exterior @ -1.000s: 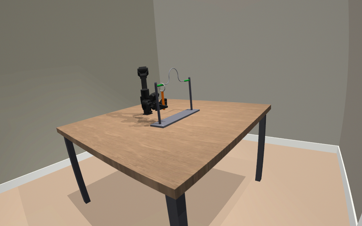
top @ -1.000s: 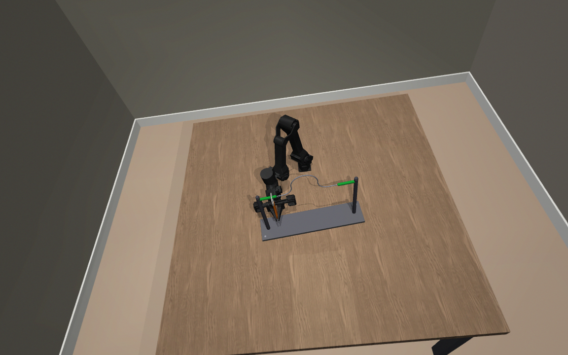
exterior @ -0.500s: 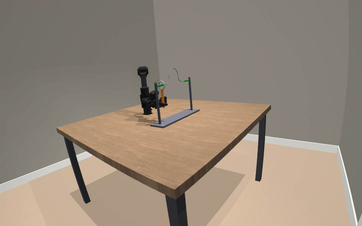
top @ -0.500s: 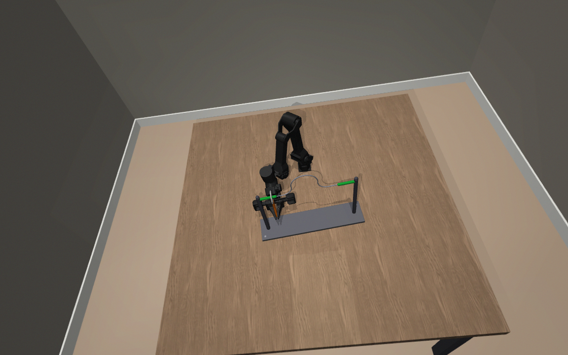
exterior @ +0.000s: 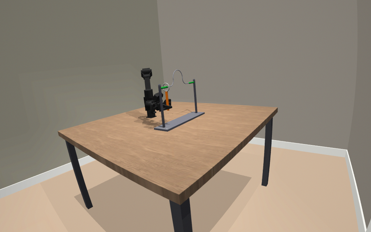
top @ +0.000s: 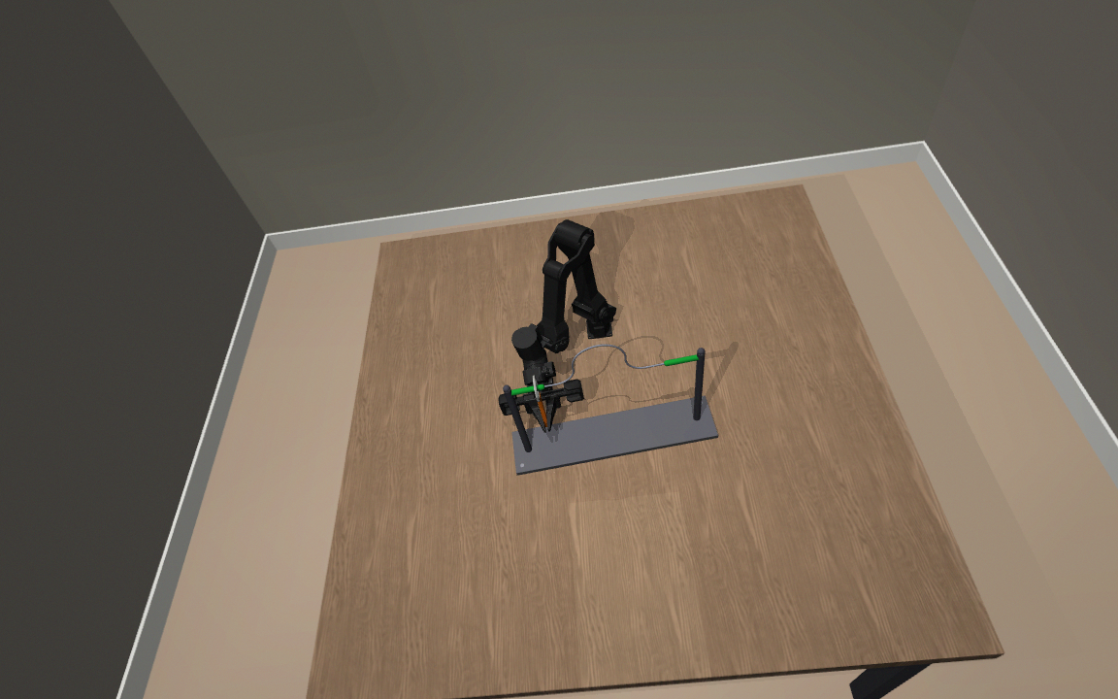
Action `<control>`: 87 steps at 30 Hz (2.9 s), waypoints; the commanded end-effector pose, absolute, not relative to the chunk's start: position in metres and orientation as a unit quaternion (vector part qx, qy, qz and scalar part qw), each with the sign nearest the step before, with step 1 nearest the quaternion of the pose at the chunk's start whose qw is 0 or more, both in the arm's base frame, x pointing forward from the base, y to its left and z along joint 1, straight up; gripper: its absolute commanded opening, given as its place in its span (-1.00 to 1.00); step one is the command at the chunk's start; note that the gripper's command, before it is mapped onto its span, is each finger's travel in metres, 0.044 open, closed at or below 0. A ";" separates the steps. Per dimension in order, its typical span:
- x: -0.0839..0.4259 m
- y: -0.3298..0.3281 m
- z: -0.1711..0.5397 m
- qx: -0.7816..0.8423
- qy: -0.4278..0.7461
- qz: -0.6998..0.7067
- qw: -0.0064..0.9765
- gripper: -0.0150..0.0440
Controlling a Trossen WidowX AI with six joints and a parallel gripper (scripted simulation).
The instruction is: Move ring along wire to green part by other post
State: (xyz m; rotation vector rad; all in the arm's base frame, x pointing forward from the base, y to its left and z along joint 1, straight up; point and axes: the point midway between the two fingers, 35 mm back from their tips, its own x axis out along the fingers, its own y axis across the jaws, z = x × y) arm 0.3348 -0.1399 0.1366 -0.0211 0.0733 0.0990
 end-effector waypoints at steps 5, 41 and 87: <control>0.334 -0.132 0.137 -0.009 0.036 0.050 0.998 -1.00; 0.330 -0.081 0.137 0.059 0.036 0.058 0.996 -1.00; 0.280 0.026 0.211 0.444 0.187 0.148 0.864 -1.00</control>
